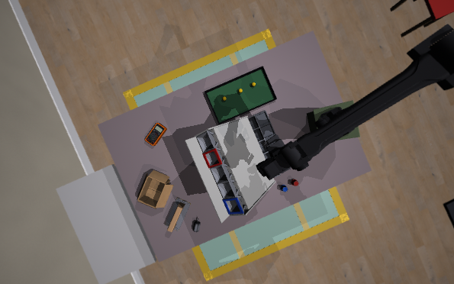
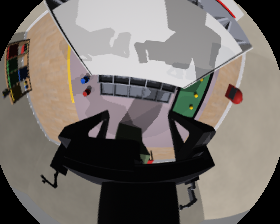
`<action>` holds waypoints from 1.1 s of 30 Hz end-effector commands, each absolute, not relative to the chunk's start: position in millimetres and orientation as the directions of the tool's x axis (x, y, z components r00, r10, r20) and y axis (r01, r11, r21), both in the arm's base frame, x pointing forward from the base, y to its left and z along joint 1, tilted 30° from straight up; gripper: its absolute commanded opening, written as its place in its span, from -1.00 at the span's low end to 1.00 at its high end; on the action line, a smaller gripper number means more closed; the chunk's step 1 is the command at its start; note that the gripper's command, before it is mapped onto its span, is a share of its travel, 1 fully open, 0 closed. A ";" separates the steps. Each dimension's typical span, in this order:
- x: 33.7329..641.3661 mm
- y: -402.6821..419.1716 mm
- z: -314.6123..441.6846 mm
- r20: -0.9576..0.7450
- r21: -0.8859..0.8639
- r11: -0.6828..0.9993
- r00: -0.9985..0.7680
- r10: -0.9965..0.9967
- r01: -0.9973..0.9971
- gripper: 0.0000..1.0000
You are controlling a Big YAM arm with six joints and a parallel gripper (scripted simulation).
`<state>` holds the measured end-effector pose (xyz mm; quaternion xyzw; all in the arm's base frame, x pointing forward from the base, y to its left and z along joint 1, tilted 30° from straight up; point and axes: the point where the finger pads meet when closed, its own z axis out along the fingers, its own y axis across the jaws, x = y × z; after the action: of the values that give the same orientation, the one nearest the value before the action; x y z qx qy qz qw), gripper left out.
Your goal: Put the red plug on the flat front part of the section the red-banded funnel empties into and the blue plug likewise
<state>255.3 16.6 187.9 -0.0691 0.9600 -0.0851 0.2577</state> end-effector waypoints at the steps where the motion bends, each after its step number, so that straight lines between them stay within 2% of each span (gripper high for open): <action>1: 248.9 10.6 178.6 -0.514 -0.155 0.988 -0.853 -0.093 -0.015 1.00; 16: 230.7 5.3 148.4 -0.508 -0.096 0.994 -0.861 -0.005 0.051 1.00; 33: 228.8 5.2 144.5 -0.504 -0.096 0.994 -0.864 -0.006 0.049 1.00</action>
<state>226.1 6.8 141.8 0.0032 0.9669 -0.0553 0.2490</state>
